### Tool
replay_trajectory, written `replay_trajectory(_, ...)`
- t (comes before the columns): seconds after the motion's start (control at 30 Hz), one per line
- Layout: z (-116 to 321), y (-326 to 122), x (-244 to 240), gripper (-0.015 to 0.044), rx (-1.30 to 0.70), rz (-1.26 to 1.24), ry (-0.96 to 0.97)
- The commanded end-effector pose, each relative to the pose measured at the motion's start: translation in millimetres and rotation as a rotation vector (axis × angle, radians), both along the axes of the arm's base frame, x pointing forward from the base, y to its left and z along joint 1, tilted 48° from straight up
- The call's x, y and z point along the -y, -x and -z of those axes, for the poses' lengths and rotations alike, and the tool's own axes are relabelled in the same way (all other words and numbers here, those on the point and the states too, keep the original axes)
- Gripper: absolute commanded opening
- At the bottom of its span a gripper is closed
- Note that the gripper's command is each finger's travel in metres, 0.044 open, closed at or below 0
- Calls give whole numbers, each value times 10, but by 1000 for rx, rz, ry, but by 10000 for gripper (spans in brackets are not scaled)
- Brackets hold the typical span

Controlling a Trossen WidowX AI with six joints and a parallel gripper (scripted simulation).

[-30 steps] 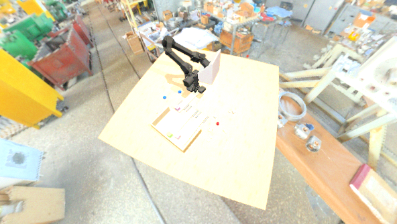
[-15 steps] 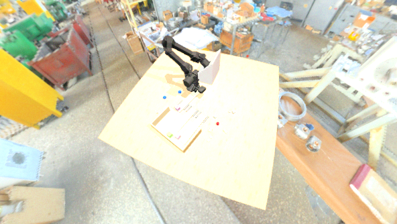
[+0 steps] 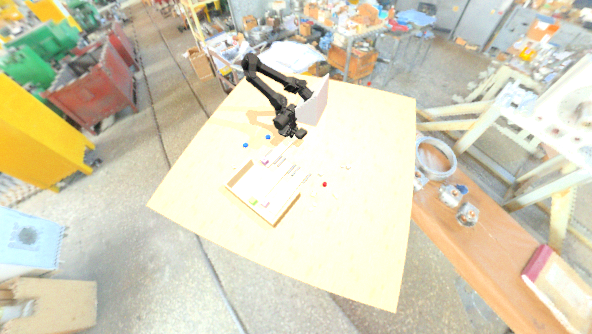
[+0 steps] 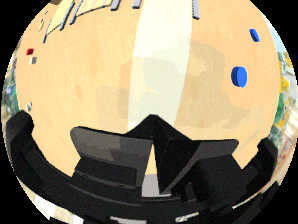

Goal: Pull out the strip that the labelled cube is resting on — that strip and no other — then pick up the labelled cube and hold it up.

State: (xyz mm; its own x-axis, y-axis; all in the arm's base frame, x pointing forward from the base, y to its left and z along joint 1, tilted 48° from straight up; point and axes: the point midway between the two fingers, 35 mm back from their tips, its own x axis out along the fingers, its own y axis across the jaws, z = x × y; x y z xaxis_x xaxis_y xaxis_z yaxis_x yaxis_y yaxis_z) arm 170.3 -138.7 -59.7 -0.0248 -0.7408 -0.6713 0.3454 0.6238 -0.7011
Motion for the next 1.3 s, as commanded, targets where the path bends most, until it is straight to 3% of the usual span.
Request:
replay_trajectory(0.0, 31, 106, 12, 0, -28, 17, -5)
replay_trajectory(0.47, -273, -24, -316, 0, -26, 17, -7)
replay_trajectory(1.03, -466, -694, -169, 440, 8, 46, -4)
replay_trajectory(1.27, -549, -960, -125, 440, 9, 46, -4)
